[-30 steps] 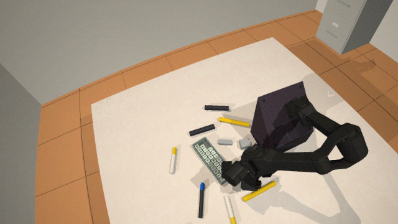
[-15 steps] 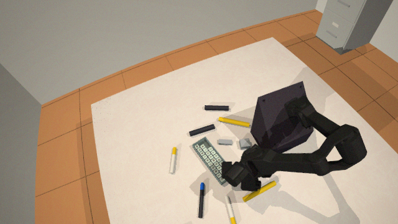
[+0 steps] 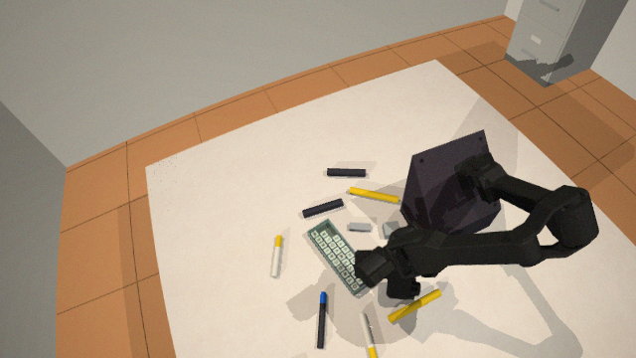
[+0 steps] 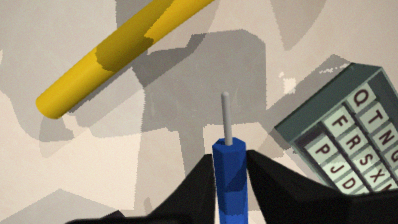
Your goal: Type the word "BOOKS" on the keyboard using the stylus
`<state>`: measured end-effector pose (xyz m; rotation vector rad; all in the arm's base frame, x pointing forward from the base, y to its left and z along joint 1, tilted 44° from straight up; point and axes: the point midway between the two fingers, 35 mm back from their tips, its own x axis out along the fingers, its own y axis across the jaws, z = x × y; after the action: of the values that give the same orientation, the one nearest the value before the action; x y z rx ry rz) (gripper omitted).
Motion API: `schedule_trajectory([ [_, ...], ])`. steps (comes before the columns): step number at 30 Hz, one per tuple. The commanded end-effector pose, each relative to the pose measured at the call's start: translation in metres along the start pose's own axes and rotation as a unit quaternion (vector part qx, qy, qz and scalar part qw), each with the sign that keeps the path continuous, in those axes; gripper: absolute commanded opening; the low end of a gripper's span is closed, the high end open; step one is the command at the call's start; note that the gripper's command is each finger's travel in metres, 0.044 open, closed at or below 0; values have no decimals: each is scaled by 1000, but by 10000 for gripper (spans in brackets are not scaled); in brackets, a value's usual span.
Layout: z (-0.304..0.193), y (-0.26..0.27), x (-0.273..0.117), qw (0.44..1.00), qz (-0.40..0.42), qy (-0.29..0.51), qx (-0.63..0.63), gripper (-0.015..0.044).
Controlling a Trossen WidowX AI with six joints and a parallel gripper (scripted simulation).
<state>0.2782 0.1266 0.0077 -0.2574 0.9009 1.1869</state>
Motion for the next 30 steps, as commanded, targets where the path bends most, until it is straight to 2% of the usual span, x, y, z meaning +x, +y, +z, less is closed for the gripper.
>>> schedule_trajectory([
  [1,4,-2,-12,1000,-3,-5,-7,0],
  [10,1,0,-10,1000,-2,-2,10,0],
  [20,-2,-1,-10,983,-2,-2,186,0],
  [30,-6,-3,-10,933,-2,-3,359,0],
])
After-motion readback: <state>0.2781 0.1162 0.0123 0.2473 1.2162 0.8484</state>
